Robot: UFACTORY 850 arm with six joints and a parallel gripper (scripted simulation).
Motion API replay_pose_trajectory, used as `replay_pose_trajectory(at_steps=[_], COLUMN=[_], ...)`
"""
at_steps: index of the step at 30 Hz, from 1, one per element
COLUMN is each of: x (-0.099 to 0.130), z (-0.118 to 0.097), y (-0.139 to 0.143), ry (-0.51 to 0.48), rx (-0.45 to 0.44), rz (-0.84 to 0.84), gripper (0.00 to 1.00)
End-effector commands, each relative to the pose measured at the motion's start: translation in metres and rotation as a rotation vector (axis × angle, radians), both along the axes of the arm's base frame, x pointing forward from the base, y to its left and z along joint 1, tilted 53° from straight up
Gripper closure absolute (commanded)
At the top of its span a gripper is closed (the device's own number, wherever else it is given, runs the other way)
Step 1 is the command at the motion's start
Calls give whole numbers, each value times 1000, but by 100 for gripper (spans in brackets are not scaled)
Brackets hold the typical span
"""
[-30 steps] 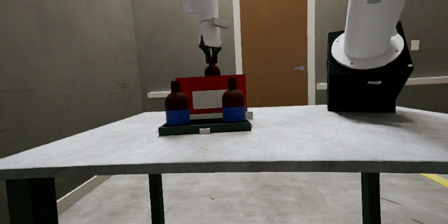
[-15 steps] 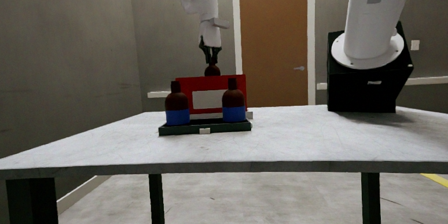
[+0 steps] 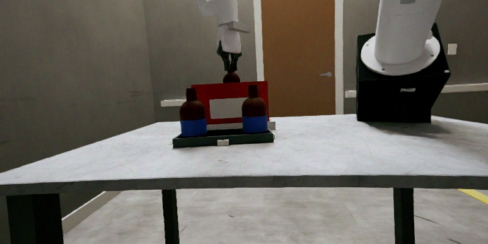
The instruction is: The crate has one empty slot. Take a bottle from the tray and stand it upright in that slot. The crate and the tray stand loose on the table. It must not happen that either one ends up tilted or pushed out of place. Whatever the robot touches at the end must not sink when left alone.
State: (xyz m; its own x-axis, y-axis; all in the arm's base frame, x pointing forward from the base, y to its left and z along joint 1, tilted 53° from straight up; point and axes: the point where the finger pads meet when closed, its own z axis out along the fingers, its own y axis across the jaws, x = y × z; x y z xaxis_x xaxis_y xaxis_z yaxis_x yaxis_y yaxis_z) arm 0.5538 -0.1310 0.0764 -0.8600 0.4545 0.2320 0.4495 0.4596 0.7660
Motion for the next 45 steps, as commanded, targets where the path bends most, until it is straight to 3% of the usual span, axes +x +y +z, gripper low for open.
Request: replay_pose_trajectory(at_steps=[1, 45], x=[2, 9], z=[-2, -19], y=[2, 24], ry=[-1, -1], rx=[-1, -1], rz=[-1, -1], gripper=[100, 100])
